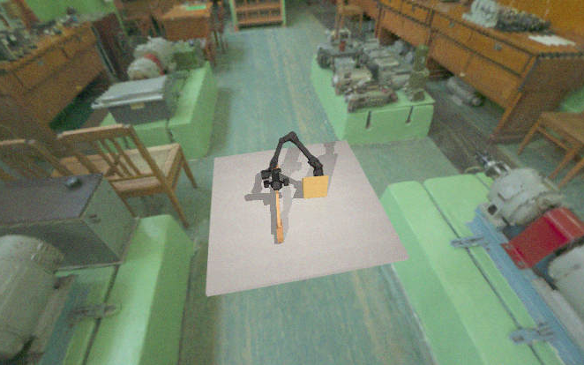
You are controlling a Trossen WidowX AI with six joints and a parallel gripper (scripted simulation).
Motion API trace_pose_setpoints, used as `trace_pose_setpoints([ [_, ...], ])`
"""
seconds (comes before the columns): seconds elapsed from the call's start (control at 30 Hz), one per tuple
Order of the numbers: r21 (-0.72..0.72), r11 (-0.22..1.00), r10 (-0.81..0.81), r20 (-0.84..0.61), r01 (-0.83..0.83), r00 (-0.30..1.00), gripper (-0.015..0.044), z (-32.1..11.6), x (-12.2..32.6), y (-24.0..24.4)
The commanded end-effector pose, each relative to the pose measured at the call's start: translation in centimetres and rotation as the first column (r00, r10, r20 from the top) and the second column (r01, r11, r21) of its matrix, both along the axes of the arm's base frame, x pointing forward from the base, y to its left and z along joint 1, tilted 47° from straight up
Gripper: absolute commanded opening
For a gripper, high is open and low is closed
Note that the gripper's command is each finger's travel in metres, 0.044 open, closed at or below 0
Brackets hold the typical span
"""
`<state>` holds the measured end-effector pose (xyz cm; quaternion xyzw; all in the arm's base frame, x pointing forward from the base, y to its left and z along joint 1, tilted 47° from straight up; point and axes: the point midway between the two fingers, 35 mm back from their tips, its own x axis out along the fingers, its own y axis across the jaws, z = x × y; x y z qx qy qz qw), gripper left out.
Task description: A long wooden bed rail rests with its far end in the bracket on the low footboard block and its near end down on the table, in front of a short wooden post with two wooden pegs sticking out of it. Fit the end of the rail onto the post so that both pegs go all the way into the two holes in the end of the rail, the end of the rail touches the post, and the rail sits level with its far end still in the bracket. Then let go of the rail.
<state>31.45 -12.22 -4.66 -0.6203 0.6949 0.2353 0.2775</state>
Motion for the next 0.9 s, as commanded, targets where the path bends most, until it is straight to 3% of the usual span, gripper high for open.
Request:
trace_pose_setpoints([
  [0.0,-0.001,1.000,0.006,0.004,-0.006,1.000,0.0000,0.27,0.12,0.00],
  [0.87,-0.001,1.000,0.006,0.004,-0.006,1.000,0.0000,0.90,0.06,-0.51],
])
